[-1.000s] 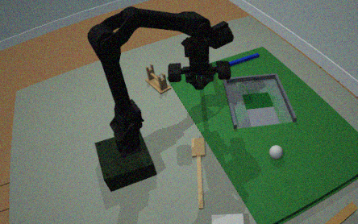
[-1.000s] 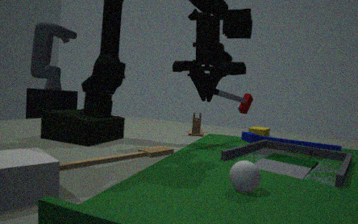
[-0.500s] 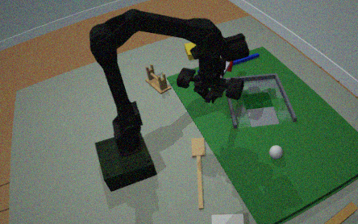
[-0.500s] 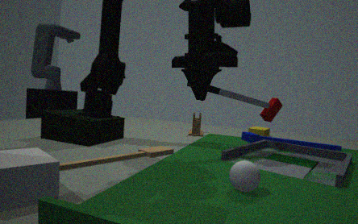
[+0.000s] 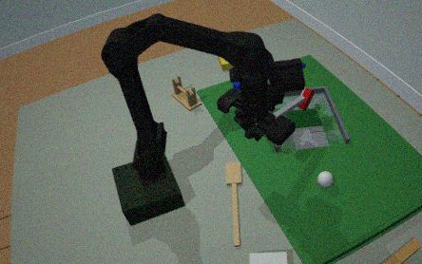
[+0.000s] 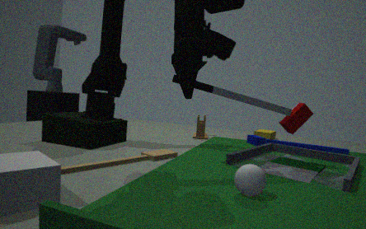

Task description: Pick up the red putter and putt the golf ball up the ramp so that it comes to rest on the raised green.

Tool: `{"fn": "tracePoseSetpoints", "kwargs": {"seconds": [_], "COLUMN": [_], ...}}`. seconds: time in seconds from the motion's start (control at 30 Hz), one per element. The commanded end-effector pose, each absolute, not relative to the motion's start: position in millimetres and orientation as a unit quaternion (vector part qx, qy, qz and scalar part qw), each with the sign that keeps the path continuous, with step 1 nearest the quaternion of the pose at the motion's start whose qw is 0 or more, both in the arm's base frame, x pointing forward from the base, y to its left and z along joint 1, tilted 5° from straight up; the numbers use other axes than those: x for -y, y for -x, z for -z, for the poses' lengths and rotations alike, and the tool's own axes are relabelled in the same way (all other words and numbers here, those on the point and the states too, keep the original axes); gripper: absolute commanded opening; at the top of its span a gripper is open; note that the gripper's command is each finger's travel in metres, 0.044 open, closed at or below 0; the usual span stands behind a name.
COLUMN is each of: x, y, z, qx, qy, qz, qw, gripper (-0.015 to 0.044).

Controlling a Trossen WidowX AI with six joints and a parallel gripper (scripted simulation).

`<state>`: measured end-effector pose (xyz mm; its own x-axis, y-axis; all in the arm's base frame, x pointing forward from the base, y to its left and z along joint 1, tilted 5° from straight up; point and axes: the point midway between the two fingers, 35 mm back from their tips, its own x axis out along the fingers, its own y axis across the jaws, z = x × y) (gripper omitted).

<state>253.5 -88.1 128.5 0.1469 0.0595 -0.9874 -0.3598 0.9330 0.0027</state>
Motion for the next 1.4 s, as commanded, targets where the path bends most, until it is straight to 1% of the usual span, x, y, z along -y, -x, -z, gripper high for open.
{"fn": "tracePoseSetpoints", "kwargs": {"seconds": [0.0, 0.8, 1.07, 1.37], "x": [108.5, 193.8, 195.8, 196.6], "y": [-244.3, -170.0, -167.8, -171.0], "z": [-130.9, -136.7, -134.8, -103.0], "qx": [-0.646, -0.657, -0.656, -0.656], "qy": [0.078, -0.133, -0.139, -0.139], "qz": [-0.094, 0.136, 0.142, 0.142], "qw": [0.753, 0.730, 0.728, 0.728], "gripper": [0.0000, 0.0000, 0.0000, 0.0000]}}
